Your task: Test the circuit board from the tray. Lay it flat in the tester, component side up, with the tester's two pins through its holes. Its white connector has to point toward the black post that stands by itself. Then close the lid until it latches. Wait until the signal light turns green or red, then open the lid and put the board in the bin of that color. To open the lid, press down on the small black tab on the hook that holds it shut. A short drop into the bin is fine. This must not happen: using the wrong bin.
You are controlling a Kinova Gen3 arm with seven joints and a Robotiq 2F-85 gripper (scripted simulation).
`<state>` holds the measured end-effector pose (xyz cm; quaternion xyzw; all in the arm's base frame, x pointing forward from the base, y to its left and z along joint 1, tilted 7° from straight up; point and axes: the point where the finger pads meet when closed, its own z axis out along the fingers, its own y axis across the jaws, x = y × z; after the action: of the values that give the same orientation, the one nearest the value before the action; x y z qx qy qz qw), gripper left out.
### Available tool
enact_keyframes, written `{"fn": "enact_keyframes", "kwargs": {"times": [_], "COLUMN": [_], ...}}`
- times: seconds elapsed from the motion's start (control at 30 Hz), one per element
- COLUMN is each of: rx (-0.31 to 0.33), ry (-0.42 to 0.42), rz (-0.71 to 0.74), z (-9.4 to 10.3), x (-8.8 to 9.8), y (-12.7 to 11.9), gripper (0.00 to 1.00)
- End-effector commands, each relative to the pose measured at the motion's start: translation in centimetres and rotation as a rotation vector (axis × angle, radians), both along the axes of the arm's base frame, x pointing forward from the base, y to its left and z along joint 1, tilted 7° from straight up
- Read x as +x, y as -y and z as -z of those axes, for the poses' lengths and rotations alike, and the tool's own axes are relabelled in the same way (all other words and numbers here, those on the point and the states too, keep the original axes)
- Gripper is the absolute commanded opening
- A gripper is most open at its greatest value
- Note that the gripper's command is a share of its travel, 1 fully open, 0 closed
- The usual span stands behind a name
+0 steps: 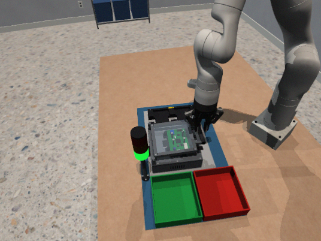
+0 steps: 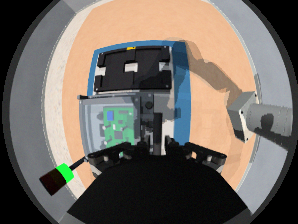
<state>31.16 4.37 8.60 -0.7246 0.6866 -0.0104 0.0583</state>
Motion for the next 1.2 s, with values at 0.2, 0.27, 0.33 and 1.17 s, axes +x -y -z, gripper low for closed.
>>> {"fn": "enact_keyframes", "kwargs": {"times": [0.2, 0.27, 0.33, 1.17], "rx": [0.0, 0.0, 0.0, 0.0], "ry": [0.001, 0.001, 0.001, 0.001], "rz": [0.0, 0.0, 0.0, 0.0], "z": [1.1, 1.5, 2.0, 2.6], "x": [0.1, 0.2, 0.2, 0.3], "y": [-0.1, -0.1, -0.1, -0.2], "gripper": [0.26, 0.26, 0.26, 0.26]}}
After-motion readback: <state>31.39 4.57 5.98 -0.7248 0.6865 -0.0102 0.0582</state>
